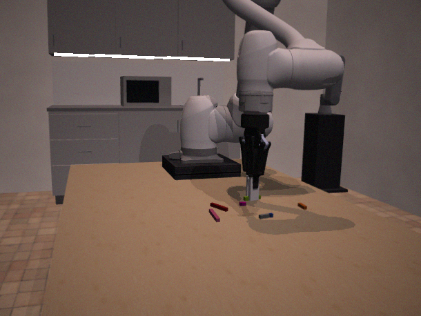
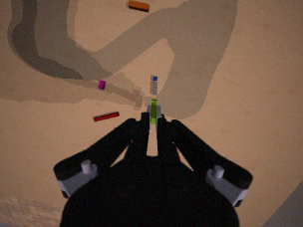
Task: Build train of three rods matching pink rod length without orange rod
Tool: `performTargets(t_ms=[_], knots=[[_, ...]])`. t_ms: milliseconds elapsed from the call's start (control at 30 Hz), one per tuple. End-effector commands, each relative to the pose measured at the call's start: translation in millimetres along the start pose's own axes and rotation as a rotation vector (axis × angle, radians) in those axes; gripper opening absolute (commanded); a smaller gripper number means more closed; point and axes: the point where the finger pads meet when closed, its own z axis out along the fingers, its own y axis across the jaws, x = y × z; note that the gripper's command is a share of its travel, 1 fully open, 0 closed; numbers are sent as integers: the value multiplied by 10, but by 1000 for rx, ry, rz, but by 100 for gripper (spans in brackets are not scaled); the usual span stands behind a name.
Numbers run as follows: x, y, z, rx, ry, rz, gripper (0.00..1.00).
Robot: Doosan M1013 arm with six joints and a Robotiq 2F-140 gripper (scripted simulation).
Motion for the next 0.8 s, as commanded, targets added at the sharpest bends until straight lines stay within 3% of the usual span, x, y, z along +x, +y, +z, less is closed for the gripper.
performTargets(t_ms=[0,300,767], knots=[[-1,2,124,0,0,0,3],[-3,2,411,0,0,0,3],[-3,3,454,0,0,0,3]])
